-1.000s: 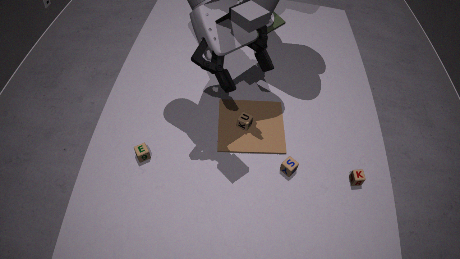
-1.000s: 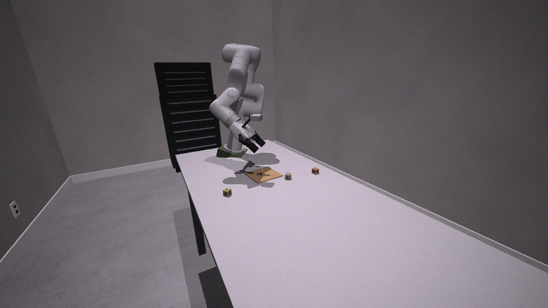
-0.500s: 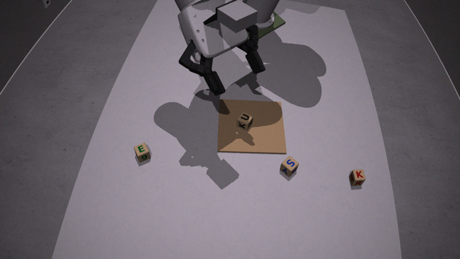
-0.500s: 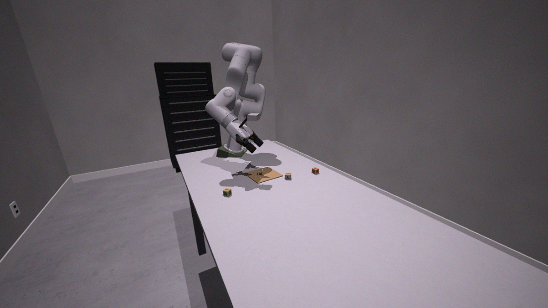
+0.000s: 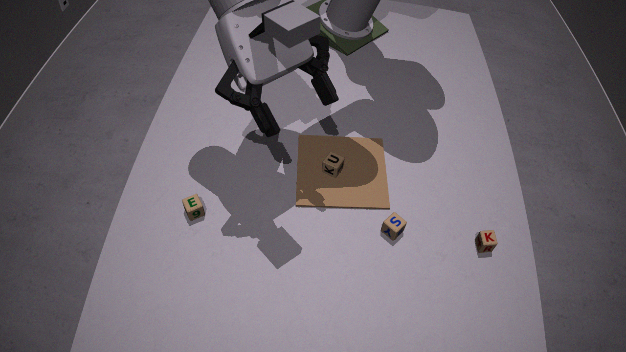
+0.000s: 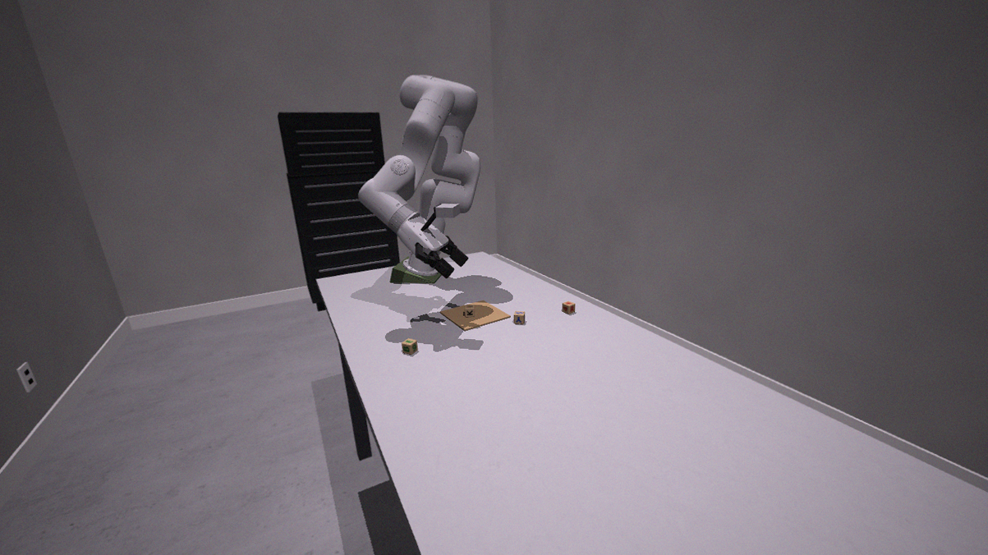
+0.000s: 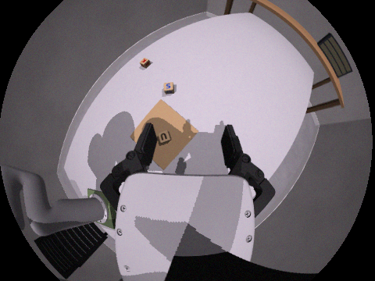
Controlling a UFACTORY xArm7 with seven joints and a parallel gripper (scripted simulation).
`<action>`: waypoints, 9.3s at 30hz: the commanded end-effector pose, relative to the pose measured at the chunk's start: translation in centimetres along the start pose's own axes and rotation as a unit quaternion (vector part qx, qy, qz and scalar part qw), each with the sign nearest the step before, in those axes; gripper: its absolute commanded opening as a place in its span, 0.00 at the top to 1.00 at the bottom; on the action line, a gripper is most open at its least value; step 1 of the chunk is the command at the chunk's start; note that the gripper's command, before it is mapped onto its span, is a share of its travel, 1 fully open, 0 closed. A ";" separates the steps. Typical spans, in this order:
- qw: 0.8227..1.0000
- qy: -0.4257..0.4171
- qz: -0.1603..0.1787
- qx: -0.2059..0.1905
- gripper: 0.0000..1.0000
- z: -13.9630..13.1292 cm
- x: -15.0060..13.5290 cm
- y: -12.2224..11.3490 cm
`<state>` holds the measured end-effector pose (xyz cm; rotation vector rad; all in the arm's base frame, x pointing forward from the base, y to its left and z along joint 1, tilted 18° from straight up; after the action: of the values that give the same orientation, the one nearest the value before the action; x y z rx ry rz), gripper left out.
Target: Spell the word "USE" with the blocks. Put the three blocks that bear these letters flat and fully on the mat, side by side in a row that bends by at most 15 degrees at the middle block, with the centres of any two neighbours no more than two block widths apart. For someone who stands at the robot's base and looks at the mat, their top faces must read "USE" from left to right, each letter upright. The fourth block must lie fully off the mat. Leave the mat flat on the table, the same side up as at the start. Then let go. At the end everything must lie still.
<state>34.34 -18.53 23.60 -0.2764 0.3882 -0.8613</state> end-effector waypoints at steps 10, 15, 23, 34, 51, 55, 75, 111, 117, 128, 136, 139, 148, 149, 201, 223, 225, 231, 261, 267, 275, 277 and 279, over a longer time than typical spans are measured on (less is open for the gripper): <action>1.000 0.000 0.002 0.007 0.00 0.2 4.7 -1.0; 1.000 0.000 0.002 0.007 0.00 0.2 4.7 -1.0; 1.000 0.000 0.002 0.007 0.00 0.2 4.7 -1.0; 1.000 0.001 0.000 0.002 0.00 -0.3 9.2 -2.0; 1.000 0.000 -0.003 -0.008 0.00 -1.1 12.6 -2.7; 1.000 0.000 -0.003 -0.008 0.00 -1.1 12.6 -2.7; 1.000 -0.002 -0.006 -0.021 0.00 -1.9 15.3 -3.4; 1.000 -0.002 -0.006 -0.022 0.00 -1.9 15.3 -3.4; 1.000 -0.002 -0.006 -0.022 0.00 -1.9 15.3 -3.4; 1.000 -0.002 -0.006 -0.022 0.00 -1.9 15.3 -3.4; 0.998 0.016 0.016 -0.055 0.00 -1.2 13.4 -2.2; 0.995 0.030 0.036 -0.093 0.00 -0.6 11.2 -1.1; 0.981 0.039 0.067 -0.178 0.00 0.6 6.8 0.7; 0.981 0.039 0.067 -0.178 0.00 0.6 6.8 0.7; 0.931 -0.042 0.056 -0.357 0.00 3.6 -2.4 3.2; 0.923 -0.064 0.046 -0.376 0.00 4.1 -3.5 3.5; 0.923 -0.064 0.046 -0.376 0.00 4.1 -3.5 3.5; 0.910 -0.106 0.023 -0.401 0.00 5.1 -5.5 3.9; 0.894 -0.161 -0.008 -0.418 0.00 6.3 -7.8 4.3; 0.894 -0.162 -0.007 -0.418 0.00 6.3 -7.8 4.3; 0.881 -0.223 0.021 -0.417 0.00 6.0 -7.7 4.6; 0.875 -0.246 0.032 -0.416 0.00 5.9 -7.6 4.7; 0.869 -0.266 0.042 -0.415 0.00 5.8 -7.6 4.8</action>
<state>35.50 -9.12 28.77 -1.2442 0.3256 -0.5230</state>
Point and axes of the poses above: the point where the finger pads meet when closed, its own y axis out along the fingers, its own x axis across the jaws, z = x × y, the point moved 10 cm from there along -y, back along the fingers, and after that the axes turned 11 degrees about y, right-handed, at the moved point
